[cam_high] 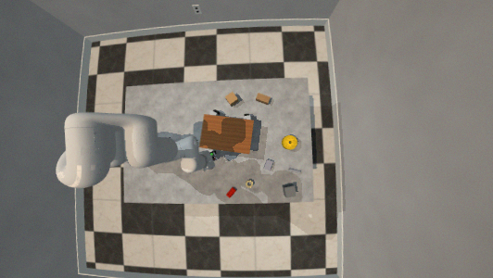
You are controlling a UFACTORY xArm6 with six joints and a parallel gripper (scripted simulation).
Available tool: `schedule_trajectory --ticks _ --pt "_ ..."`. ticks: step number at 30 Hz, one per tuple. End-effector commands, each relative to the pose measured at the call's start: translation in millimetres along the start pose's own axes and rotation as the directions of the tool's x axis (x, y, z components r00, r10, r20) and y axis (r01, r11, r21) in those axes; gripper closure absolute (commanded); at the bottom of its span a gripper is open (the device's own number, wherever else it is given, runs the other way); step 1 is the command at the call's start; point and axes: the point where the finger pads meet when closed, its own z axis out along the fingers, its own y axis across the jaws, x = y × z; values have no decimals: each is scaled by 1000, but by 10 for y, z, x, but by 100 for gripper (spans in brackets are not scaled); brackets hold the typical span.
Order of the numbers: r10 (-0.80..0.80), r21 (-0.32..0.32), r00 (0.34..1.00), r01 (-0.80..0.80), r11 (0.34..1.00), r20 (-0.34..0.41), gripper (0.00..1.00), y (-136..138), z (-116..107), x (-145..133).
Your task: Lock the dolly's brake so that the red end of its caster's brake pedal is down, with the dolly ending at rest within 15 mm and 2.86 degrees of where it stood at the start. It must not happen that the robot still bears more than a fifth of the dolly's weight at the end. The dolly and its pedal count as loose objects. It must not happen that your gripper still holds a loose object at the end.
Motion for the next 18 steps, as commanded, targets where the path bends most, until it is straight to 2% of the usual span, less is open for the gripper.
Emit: schedule_trajectory --ticks 1,18 --pt "1 -32 996 -4 999 -87 100 -5 97 -11" --pt "1 -32 996 -4 999 -87 100 0 182 -5"
